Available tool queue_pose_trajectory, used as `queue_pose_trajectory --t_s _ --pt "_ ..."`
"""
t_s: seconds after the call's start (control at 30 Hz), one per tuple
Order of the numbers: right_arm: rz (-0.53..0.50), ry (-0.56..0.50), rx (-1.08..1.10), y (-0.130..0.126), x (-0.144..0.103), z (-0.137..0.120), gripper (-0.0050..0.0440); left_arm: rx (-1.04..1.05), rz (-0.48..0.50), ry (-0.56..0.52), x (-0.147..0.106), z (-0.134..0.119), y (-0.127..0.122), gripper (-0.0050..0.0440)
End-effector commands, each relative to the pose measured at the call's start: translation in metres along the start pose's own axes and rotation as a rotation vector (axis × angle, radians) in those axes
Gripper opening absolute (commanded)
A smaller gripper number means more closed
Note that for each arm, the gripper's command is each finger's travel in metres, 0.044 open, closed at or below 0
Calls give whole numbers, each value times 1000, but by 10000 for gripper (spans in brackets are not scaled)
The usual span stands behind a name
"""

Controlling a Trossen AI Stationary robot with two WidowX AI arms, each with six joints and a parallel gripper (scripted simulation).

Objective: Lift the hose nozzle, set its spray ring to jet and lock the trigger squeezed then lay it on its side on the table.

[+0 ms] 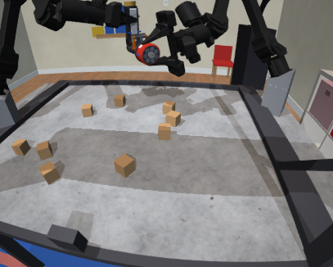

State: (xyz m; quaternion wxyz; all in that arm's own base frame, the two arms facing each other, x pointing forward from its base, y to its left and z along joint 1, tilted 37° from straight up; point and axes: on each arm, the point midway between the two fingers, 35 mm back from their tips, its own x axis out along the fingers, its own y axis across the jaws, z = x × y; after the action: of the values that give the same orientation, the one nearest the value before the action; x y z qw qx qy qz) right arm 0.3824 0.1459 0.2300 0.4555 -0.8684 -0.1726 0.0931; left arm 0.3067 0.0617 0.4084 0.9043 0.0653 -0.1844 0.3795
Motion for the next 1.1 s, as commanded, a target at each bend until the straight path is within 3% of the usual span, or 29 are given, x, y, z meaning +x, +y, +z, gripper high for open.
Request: queue_pose_trajectory --t_s 0.0,0.17,0.6,0.7,0.73,1.07 --pt "-21 16 -8 -5 -1 -5 0 -26 -11 -20 -1 9 0 169" --pt "-21 16 -8 -5 -1 -5 0 -26 -11 -20 -1 10 0 169" --pt "-274 9 -13 1 -3 -8 0 -26 -11 -20 -1 10 0 169" --pt "-244 11 -11 1 -3 -8 0 -26 -11 -20 -1 10 0 169" --pt "-244 11 -11 0 -3 -8 406 -26 -11 -20 -1 10 0 169" --pt "-244 11 -11 0 -3 -8 406 -26 -11 -20 -1 10 0 169"
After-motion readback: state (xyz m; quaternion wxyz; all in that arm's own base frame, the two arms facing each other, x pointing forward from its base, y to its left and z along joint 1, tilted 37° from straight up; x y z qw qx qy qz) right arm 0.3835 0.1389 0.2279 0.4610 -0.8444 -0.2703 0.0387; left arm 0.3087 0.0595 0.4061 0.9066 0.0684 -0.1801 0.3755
